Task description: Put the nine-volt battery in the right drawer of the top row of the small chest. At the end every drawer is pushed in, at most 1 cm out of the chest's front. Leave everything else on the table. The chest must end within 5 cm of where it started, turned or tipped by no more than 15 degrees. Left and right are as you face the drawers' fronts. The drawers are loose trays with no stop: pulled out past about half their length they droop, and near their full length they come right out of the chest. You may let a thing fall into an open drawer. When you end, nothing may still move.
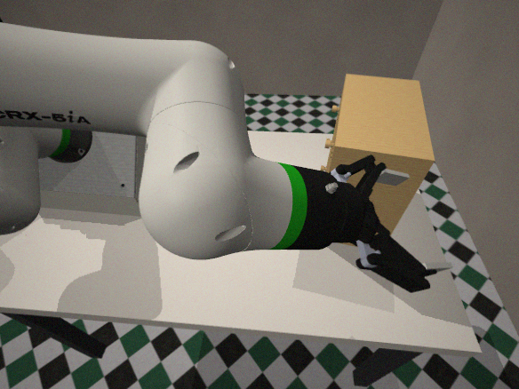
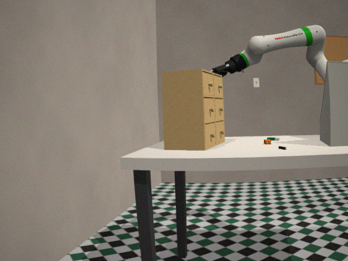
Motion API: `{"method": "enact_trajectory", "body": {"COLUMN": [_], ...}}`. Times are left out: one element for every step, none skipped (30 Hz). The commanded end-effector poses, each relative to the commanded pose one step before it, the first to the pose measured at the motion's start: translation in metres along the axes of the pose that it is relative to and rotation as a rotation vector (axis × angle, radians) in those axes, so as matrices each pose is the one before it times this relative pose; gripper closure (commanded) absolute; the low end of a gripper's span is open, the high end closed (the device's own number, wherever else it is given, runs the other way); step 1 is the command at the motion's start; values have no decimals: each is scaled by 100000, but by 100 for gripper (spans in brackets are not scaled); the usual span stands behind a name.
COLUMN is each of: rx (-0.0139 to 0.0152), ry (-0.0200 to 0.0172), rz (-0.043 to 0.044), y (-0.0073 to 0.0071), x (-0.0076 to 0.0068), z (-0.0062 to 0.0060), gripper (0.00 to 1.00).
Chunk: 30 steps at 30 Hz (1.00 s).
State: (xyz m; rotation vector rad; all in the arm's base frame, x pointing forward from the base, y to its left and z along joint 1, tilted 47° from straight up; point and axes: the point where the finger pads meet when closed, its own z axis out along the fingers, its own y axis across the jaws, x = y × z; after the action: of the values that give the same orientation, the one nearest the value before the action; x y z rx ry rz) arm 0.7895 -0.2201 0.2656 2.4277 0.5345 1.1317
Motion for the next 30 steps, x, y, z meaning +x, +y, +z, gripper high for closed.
{"method": "enact_trajectory", "body": {"rx": [2,0,0,0,0,0,0,0,0,0,0,0,0,0,0,0,0,1,4,9,18,30,45,63,87,116,151,195,248,312], "ry": [48,0,0,0,0,0,0,0,0,0,0,0,0,0,0,0,0,7,48,125,237,380,550,745,962,1197,1448,1712,1987,2270], "rz": [-29,0,0,0,0,0,0,0,0,0,0,0,0,0,0,0,0,2,15,39,75,120,174,236,306,384,469,560,658,763], "y": [-12,0,0,0,0,0,0,0,0,0,0,0,0,0,0,0,0,-1,-5,-13,-24,-39,-58,-80,-105,-135,-170,-210,-255,-307], "x": [43,0,0,0,0,0,0,0,0,0,0,0,0,0,0,0,0,5,30,79,149,239,346,469,604,752,909,1074,1245,1421], "z": [-9,0,0,0,0,0,0,0,0,0,0,0,0,0,0,0,0,-2,-11,-29,-54,-87,-126,-170,-219,-272,-327,-385,-444,-504], "gripper": [0,0,0,0,0,0,0,0,0,0,0,0,0,0,0,0,0,0,0,0,0,0,0,0,0,0,0,0,0,0]}}
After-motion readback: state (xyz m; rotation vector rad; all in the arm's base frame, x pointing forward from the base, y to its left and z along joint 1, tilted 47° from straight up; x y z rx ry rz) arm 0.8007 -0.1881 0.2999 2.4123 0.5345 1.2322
